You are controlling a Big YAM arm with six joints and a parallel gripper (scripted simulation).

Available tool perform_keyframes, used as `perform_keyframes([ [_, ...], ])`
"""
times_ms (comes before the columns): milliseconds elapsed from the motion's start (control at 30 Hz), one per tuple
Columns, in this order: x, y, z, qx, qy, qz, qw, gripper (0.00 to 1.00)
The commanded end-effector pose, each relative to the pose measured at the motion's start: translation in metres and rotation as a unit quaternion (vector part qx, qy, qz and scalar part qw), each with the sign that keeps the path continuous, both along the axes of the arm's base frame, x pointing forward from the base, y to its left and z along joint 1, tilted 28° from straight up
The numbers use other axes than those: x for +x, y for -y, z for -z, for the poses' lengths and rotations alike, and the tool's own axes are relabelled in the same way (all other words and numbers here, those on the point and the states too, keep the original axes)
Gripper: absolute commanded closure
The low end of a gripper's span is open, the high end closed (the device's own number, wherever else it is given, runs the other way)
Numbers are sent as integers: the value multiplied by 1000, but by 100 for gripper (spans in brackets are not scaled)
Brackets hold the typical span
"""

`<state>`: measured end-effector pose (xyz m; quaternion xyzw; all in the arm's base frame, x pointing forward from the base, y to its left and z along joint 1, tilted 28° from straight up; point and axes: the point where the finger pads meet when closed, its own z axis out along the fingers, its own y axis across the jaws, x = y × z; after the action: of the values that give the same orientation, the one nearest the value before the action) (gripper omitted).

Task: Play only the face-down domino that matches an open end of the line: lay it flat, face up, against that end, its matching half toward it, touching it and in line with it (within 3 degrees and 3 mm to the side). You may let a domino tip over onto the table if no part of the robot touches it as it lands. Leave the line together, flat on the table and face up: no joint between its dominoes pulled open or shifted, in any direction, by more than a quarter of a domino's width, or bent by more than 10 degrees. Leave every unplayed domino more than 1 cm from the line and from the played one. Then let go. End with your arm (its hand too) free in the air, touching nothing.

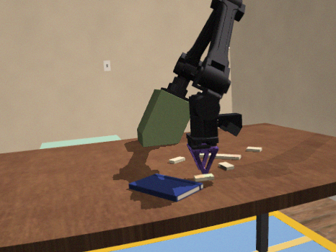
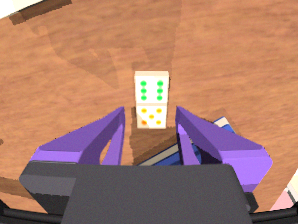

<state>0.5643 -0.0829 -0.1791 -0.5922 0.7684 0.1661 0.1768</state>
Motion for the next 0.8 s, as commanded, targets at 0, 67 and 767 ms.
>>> perform_keyframes([
  [0, 15, -6, -3, -2, 15, -12, 1000, 58],
  [67, 15, -6, -3, -2, 15, -12, 1000, 58],
  [767, 7, 1, -5, -2, 9, -2, 1000, 58],
])
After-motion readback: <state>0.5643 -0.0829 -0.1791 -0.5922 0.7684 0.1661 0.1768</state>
